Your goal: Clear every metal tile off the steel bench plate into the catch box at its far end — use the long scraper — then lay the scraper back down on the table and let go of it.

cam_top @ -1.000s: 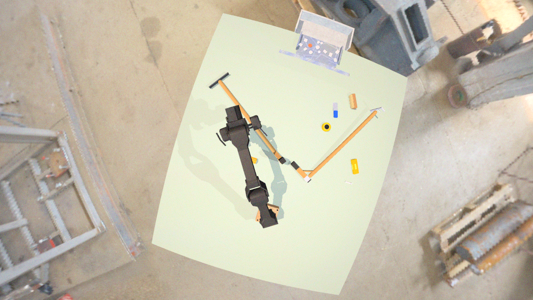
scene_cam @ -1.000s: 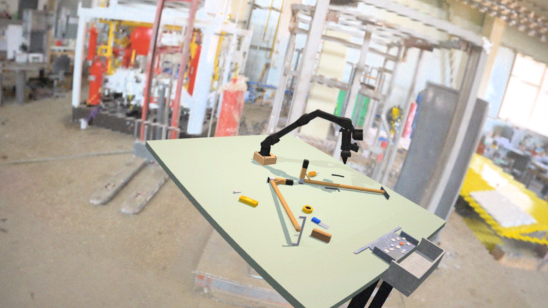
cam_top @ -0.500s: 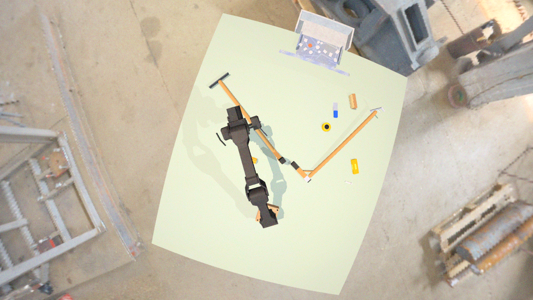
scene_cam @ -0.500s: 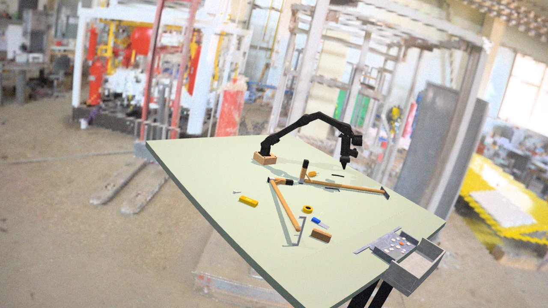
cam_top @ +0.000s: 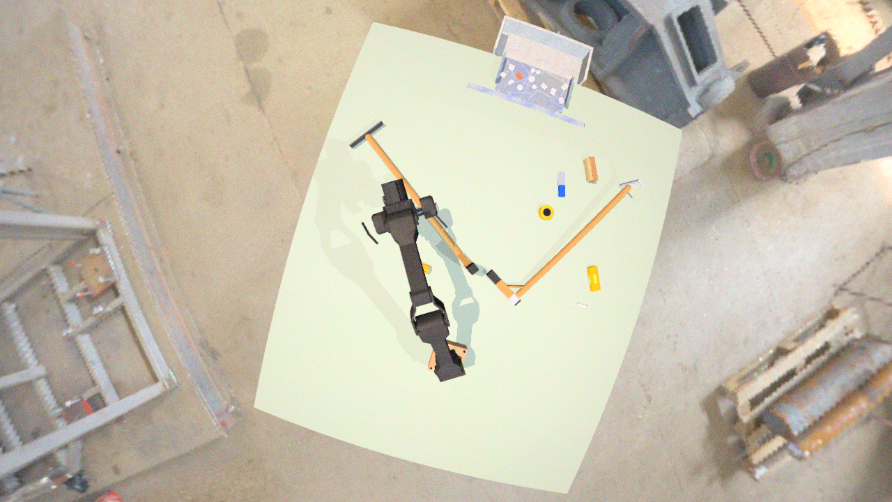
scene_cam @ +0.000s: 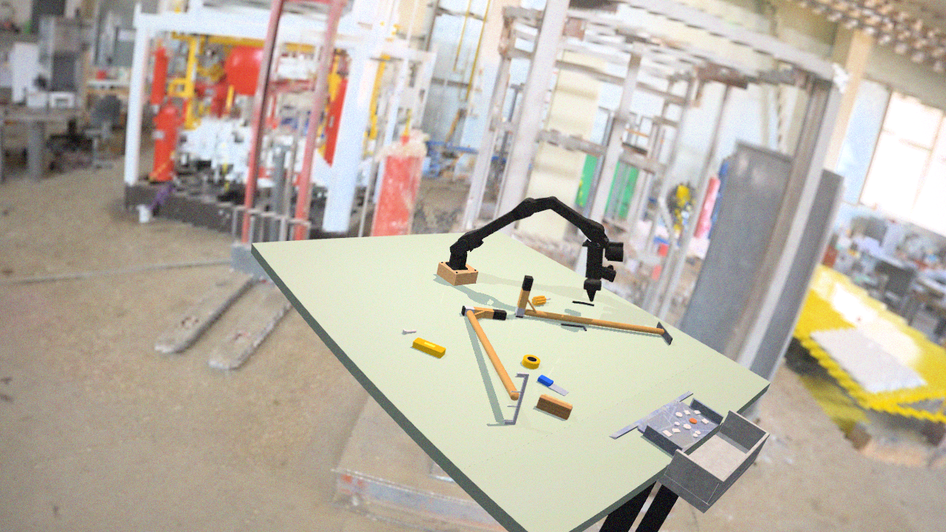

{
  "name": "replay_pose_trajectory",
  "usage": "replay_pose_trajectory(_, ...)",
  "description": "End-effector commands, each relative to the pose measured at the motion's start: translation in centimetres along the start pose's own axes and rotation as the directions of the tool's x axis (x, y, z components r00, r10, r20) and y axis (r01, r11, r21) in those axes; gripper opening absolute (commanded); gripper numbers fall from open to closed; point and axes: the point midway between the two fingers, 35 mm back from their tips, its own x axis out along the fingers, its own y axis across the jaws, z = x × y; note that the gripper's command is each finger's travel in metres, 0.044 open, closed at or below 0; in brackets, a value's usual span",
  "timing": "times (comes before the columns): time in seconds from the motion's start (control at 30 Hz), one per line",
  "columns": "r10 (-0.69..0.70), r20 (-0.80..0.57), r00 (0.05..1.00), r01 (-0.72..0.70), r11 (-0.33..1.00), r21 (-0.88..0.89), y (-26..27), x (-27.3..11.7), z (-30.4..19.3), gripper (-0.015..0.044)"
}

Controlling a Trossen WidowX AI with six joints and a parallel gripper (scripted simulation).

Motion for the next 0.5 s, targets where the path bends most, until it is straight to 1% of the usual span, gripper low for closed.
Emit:
replay_pose_trajectory(0.0, -0.003, -0.002, 1.0, 0.003, 1.0, 0.008, -0.1, 0.8, -0.2, 0.0)
replay_pose_trajectory(0.47, -0.003, -0.005, 1.0, 0.003, 1.0, 0.03, 0.0, 3.8, -1.2, 0.0)
